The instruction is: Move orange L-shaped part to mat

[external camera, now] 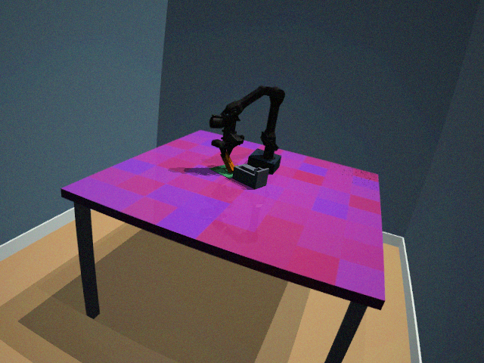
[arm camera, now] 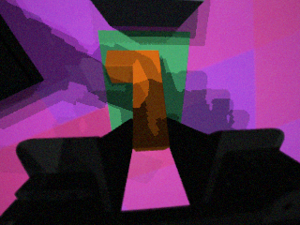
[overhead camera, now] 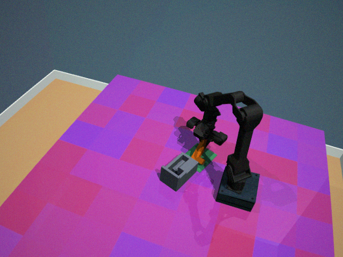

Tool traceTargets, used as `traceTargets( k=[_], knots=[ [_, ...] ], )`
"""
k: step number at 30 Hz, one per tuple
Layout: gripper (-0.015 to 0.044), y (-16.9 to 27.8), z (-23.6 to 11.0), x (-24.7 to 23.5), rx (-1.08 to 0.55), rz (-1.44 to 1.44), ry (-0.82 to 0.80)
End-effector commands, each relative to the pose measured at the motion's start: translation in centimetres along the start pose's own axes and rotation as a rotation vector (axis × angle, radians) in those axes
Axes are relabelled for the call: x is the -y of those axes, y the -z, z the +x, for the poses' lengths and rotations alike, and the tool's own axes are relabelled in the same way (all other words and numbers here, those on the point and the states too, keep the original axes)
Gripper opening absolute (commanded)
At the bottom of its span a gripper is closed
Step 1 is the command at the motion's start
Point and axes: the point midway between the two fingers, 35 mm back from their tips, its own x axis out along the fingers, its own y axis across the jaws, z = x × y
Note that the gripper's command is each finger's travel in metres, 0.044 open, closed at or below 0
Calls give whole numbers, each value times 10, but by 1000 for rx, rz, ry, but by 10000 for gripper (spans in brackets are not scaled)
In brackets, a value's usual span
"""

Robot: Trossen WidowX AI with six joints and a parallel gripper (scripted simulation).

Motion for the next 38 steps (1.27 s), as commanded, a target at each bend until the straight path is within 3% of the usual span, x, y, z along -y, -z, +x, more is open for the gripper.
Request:
traceTargets(
  k=[1, 5, 10, 14, 38],
  knots=[
    [184, 0, 0, 0, 0, 0, 0],
    [289, 1, -7, 1, 0, 0, 0],
    [400, 2, -57, 3, -1, 2, 0],
    [400, 0, -88, 0, -1, 3, 0],
    [400, 2, -83, 4, -11, 5, 18]
  ],
)
